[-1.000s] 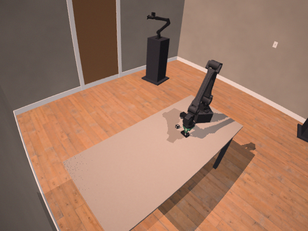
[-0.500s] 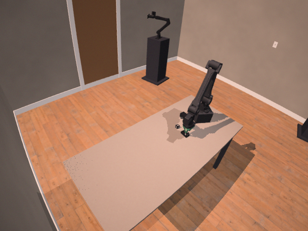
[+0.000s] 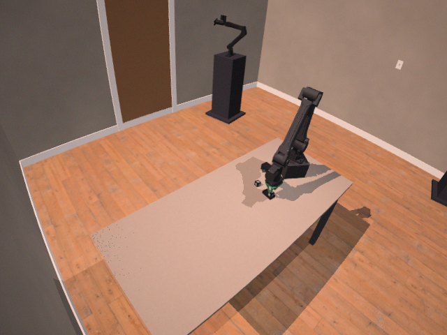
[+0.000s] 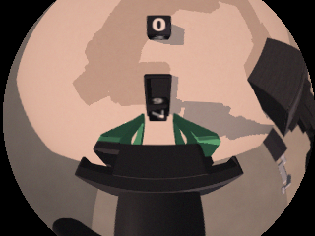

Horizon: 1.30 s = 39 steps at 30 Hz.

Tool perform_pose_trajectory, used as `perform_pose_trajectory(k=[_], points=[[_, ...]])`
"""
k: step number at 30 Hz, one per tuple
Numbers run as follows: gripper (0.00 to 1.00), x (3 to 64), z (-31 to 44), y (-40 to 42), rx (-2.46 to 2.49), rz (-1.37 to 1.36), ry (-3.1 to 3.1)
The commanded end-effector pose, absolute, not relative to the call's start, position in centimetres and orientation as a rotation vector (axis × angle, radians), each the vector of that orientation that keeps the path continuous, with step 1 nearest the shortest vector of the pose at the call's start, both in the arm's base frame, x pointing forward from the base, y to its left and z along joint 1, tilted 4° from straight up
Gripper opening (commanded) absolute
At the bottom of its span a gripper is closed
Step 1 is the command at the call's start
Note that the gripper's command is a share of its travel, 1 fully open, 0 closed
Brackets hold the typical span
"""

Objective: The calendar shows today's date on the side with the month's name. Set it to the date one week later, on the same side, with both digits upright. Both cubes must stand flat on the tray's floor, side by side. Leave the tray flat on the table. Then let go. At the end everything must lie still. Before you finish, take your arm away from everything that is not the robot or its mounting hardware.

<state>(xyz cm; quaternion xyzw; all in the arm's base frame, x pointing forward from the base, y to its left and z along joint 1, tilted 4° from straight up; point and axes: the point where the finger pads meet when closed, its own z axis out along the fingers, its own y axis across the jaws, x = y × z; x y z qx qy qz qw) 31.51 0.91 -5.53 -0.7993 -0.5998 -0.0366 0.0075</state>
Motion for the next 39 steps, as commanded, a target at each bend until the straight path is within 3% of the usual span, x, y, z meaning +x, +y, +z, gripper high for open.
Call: perform_pose_trajectory(k=[1,39], points=[[0.44,33.7,-4.9,1.1,-2.519,-0.154,-1.887],[0.44,31.9,-8.5,1.2,-2.507,-0.116,-1.876]])
